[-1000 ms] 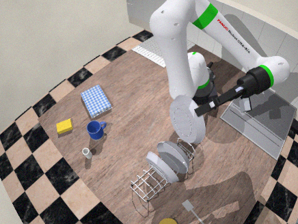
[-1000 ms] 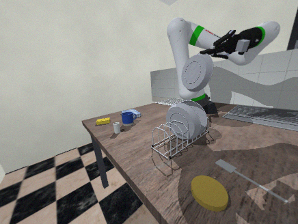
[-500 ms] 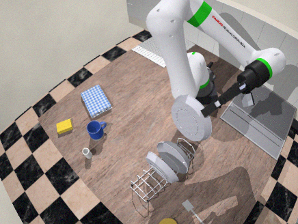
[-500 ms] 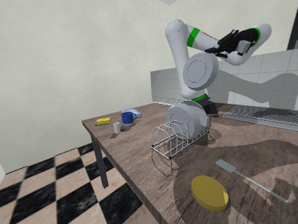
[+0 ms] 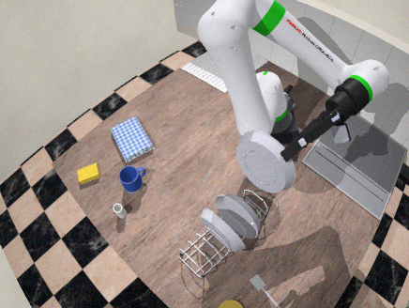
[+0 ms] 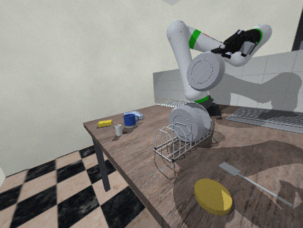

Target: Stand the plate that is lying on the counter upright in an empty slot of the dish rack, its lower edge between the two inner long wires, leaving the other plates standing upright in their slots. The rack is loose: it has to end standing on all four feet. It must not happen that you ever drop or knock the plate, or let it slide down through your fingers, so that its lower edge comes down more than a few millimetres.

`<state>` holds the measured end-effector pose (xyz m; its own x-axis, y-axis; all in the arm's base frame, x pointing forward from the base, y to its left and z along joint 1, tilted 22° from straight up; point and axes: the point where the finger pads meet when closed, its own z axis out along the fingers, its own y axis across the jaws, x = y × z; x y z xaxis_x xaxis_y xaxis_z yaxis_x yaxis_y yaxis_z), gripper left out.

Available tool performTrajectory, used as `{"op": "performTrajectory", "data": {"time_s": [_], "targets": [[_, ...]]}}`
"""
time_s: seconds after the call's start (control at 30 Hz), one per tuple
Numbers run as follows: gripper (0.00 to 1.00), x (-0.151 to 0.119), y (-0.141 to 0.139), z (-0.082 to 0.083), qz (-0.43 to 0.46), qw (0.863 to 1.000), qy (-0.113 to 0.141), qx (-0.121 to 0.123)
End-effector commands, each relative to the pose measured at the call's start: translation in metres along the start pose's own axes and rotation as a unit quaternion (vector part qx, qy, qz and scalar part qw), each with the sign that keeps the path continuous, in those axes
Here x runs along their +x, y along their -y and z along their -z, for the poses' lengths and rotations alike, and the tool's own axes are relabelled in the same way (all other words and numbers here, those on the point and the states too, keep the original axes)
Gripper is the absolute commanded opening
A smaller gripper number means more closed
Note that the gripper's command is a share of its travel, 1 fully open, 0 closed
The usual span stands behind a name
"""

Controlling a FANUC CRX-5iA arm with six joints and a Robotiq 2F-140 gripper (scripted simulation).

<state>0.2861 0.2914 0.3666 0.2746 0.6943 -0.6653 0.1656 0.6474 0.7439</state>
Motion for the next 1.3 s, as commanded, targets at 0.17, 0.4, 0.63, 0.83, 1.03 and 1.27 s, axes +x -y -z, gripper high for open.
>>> {"op": "performTrajectory", "data": {"time_s": [0.17, 0.4, 0.63, 0.83, 1.03, 1.27], "targets": [[0.1, 0.0012, -0.0012, 0.0023, 0.009, 1.0, -0.009, -0.003], [0.1, 0.0016, -0.0014, 0.003, 0.012, 1.0, -0.011, -0.004], [0.1, 0.0017, -0.0014, 0.003, 0.012, 1.0, -0.011, -0.004], [0.1, 0.0017, -0.0014, 0.003, 0.012, 1.0, -0.011, -0.004], [0.1, 0.0017, -0.0014, 0.003, 0.012, 1.0, -0.011, -0.004], [0.1, 0.0017, -0.0014, 0.003, 0.012, 1.0, -0.011, -0.004]]}}
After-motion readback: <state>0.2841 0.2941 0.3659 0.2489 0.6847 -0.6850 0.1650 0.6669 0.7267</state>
